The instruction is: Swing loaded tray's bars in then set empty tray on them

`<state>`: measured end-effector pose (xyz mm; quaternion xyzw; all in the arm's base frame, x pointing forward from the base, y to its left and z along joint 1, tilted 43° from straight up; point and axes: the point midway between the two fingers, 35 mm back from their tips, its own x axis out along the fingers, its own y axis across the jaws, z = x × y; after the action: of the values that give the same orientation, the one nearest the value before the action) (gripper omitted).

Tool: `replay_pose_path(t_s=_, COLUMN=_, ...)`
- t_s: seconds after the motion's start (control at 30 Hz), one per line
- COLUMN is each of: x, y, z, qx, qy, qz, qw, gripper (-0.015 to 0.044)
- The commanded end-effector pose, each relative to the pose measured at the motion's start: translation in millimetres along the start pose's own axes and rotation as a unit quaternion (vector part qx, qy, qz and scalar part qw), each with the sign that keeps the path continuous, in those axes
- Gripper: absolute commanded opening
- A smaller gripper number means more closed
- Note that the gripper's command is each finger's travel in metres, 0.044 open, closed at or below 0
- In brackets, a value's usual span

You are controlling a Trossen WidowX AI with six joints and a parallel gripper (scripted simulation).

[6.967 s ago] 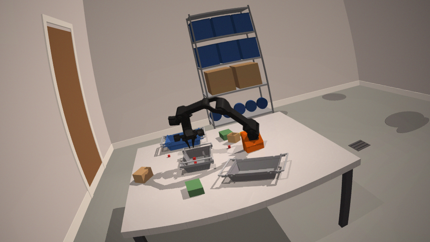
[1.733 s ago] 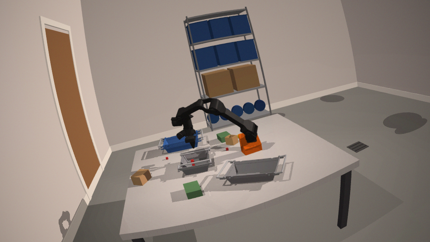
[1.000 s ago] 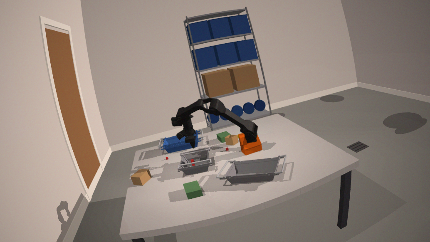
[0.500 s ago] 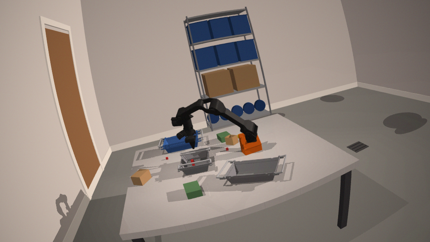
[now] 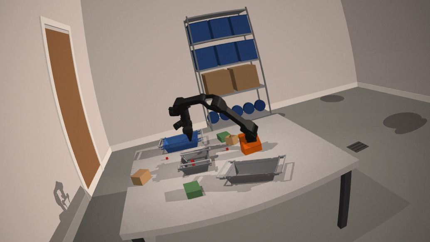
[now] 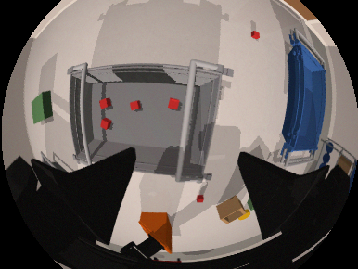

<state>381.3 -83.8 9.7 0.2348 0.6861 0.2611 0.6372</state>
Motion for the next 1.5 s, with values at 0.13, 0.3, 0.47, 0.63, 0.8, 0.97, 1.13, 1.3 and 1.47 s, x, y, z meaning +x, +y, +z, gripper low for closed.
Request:
replay_pose_path(t_s=0.13, x=19, y=124, z=-5, qx=-0.236, qy=0.033, qz=-0.037, qw=0.970, gripper=0.0440)
replay_pose_path(t_s=0.3, x=27, y=198, z=-30, qx=-0.390, qy=0.040, qz=-0.053, qw=0.919, gripper=0.0440)
replay_pose_path(t_s=0.47, x=34, y=262, z=-72, qx=-0.535, qy=0.042, qz=-0.059, qw=0.841, gripper=0.0440)
replay_pose_path(t_s=0.63, x=41, y=314, z=-129, qx=-0.681, qy=0.043, qz=-0.054, qw=0.729, gripper=0.0440)
replay_pose_path(t_s=0.8, x=44, y=348, z=-197, qx=-0.809, qy=0.034, qz=-0.038, qw=0.585, gripper=0.0440)
replay_pose_path(t_s=0.97, x=43, y=359, z=-263, qx=-0.907, qy=0.014, qz=-0.020, qw=0.420, gripper=0.0440)
replay_pose_path(t_s=1.13, x=38, y=355, z=-324, qx=-0.969, qy=-0.019, qz=0.017, qw=0.247, gripper=0.0440)
replay_pose_path(t_s=1.3, x=37, y=353, z=-332, qx=-0.974, qy=-0.025, qz=0.023, qw=0.223, gripper=0.0440)
replay_pose_path(t_s=1.47, x=37, y=353, z=-332, qx=-0.974, qy=-0.025, qz=0.023, qw=0.223, gripper=0.0440)
